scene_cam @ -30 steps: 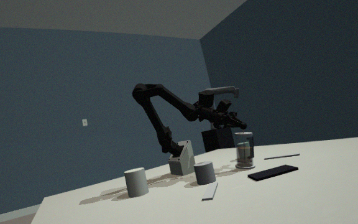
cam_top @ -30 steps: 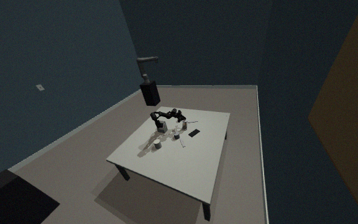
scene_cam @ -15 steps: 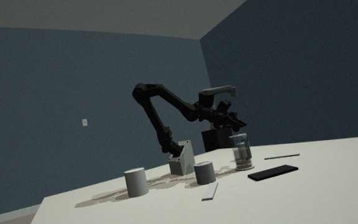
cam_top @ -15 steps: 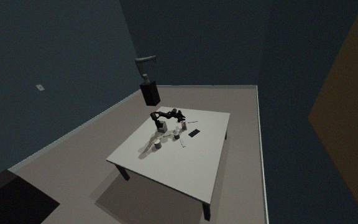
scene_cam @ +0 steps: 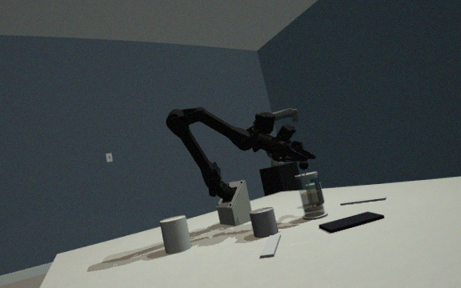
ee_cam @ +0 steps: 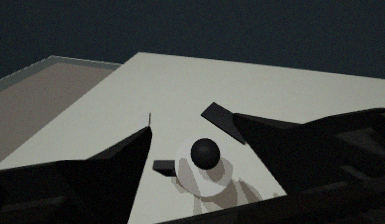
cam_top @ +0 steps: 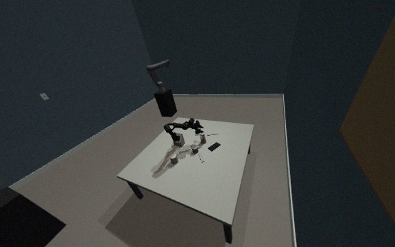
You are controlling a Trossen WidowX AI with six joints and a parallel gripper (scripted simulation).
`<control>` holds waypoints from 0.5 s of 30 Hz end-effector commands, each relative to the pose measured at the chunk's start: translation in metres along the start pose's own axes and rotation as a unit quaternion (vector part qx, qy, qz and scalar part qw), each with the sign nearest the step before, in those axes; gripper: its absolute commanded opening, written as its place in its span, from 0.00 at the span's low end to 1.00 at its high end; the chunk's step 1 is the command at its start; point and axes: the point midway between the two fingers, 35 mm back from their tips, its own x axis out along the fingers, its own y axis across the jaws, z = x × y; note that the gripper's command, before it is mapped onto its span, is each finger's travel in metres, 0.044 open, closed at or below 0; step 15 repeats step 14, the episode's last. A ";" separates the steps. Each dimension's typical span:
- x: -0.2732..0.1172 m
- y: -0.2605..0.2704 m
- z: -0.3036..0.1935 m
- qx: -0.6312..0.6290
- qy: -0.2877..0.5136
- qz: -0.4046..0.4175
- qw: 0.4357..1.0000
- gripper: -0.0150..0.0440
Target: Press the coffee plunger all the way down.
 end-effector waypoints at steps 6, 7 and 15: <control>-0.052 -0.007 0.044 0.007 -0.009 -0.005 1.000 1.00; -0.052 -0.007 0.044 0.007 -0.009 -0.005 1.000 1.00; -0.052 -0.007 0.043 0.007 -0.009 -0.005 1.000 1.00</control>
